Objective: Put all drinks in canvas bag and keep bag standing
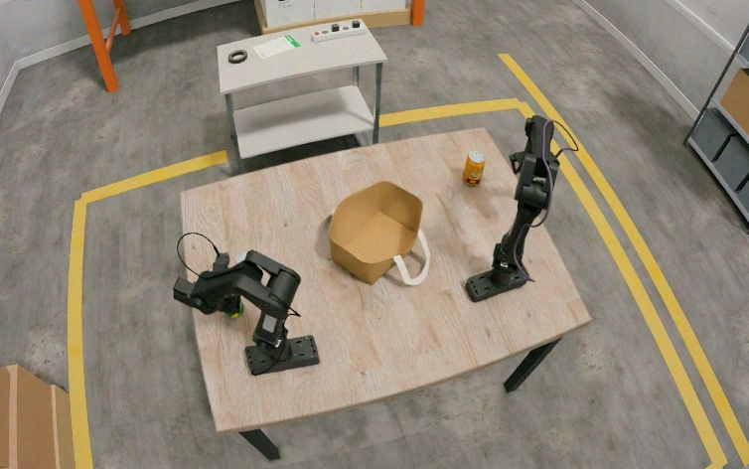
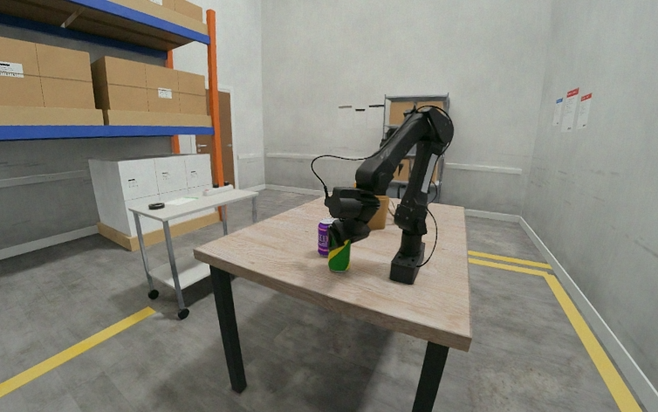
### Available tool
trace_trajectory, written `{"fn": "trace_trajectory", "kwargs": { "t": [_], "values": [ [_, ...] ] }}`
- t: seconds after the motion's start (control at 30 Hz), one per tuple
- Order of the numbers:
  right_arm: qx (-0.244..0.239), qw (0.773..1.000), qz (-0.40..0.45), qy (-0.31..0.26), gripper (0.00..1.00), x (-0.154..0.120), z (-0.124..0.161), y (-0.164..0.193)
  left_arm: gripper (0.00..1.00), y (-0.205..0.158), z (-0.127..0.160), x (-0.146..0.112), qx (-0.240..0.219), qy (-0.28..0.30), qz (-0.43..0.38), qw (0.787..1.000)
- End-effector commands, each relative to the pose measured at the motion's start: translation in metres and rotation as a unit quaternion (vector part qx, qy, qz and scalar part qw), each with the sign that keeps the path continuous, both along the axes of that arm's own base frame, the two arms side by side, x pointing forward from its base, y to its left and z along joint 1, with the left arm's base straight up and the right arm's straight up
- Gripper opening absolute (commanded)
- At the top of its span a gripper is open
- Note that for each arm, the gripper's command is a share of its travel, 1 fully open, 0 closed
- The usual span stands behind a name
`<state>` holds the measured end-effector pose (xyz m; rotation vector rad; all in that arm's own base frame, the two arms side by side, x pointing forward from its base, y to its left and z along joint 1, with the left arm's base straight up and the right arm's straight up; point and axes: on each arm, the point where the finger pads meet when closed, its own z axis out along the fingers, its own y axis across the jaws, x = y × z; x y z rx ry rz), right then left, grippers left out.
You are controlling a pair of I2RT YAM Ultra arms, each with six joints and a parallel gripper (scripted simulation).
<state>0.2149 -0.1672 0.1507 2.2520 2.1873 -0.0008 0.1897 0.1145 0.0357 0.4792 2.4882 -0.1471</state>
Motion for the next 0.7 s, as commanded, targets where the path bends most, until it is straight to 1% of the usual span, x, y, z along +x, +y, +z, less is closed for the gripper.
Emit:
{"fn": "trace_trajectory", "kwargs": {
  "t": [0.0, 0.67],
  "values": [
    [-0.021, 1.000, -0.001, -0.013, 1.00, -0.0014, 0.0103, -0.0012, 0.73, 0.0076, 0.0130, 0.0108, 0.016, -0.026, -0.001, 1.000],
    [-0.021, 1.000, -0.001, -0.013, 1.00, -0.0014, 0.0103, -0.0012, 0.70, 0.0077, 0.0128, 0.0108, 0.016, -0.026, -0.001, 1.000]
  ]
}}
